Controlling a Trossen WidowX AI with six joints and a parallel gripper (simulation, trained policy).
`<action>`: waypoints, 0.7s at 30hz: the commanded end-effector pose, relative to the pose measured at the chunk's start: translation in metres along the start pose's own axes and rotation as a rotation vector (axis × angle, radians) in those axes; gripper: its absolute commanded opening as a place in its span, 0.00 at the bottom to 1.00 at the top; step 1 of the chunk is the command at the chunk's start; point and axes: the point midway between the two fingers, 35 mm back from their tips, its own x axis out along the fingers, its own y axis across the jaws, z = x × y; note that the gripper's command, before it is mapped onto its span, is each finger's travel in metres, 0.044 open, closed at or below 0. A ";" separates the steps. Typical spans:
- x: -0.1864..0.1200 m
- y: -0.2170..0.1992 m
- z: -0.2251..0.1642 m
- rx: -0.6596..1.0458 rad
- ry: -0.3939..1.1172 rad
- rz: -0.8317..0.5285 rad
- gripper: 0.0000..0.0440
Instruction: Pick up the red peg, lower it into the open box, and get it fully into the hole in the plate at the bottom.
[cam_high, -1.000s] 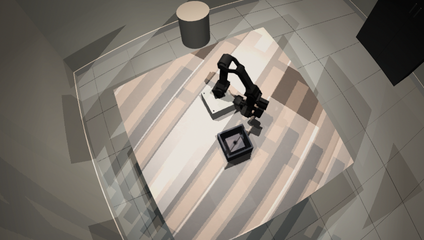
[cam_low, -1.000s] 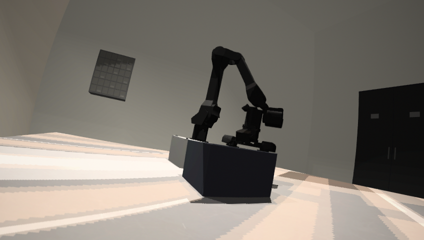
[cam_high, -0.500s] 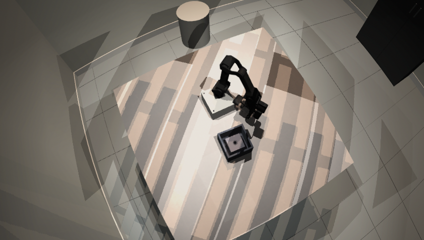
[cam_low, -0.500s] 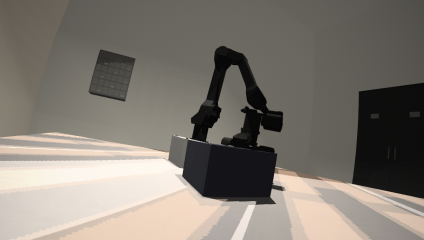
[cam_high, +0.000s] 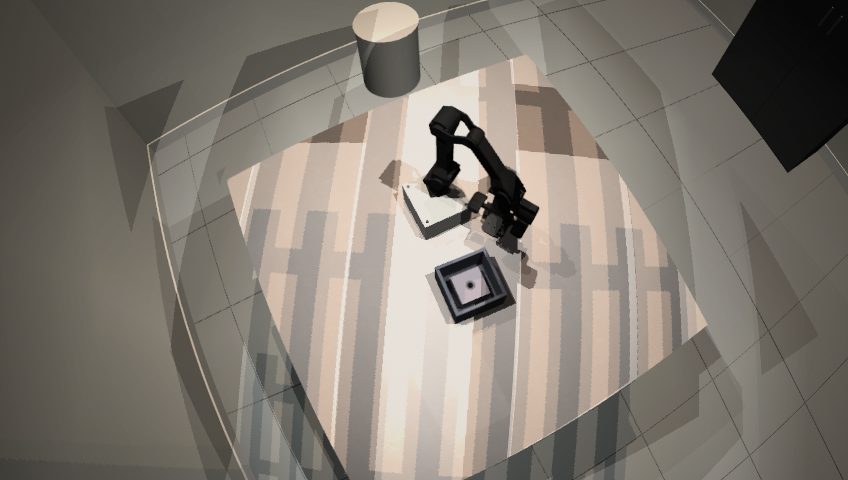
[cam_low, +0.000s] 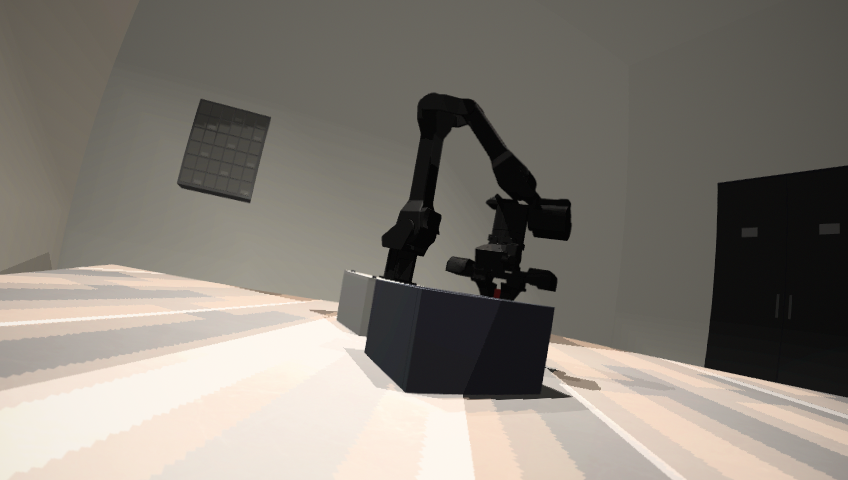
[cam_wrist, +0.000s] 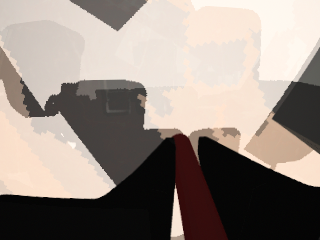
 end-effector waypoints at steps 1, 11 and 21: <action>-0.015 0.007 0.009 -0.026 -0.035 0.025 0.00; -0.053 0.025 0.035 -0.061 -0.107 0.072 0.00; -0.083 0.038 0.072 -0.045 -0.161 0.093 0.00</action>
